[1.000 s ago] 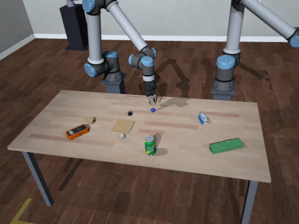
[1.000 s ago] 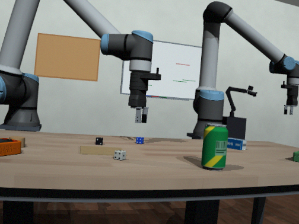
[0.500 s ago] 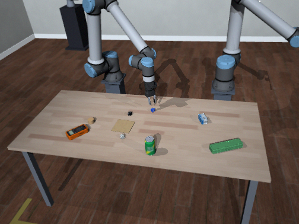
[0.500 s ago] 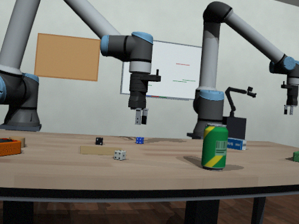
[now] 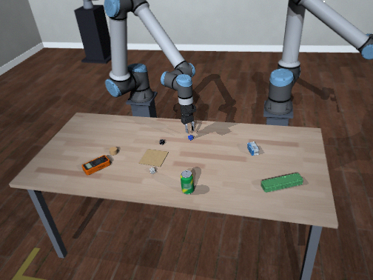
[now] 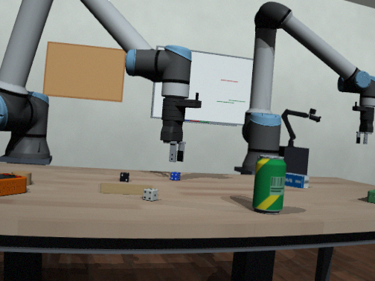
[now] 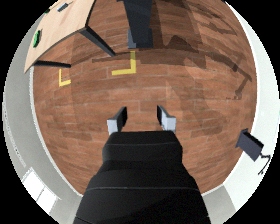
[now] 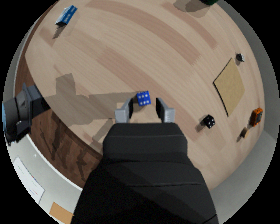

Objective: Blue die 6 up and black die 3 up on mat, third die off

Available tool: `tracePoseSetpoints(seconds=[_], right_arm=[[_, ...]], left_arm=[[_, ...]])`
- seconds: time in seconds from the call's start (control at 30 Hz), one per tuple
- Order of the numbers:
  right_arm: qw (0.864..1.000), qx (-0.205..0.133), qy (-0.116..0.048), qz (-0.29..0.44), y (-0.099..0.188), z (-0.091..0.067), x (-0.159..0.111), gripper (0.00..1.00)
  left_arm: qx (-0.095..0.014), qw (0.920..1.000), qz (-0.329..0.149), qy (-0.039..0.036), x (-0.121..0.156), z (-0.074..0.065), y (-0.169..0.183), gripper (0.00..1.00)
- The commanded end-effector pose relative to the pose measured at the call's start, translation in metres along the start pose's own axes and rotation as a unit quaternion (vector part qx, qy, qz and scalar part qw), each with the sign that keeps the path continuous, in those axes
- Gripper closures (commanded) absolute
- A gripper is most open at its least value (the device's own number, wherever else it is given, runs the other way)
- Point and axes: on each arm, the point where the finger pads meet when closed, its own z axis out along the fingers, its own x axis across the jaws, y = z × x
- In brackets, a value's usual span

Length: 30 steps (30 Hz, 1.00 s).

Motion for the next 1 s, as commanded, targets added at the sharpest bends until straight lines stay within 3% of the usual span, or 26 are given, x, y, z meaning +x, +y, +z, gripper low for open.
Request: tracePoseSetpoints(seconds=[0.0,0.47,0.97], right_arm=[[1.000,0.001,0.000,0.000,-0.001,0.005,0.000,0.21],[1.000,0.001,0.000,0.000,-0.001,0.023,0.000,0.21],[1.000,0.001,0.000,0.000,-0.001,0.027,0.000,0.21]], left_arm=[[-0.001,1.0000,0.000,-0.0002,0.000,-0.001,0.001,0.00],[-0.001,1.0000,0.000,-0.0002,0.000,-0.001,0.001,0.00],[-0.001,1.0000,0.000,-0.0002,0.000,-0.001,0.001,0.00]])
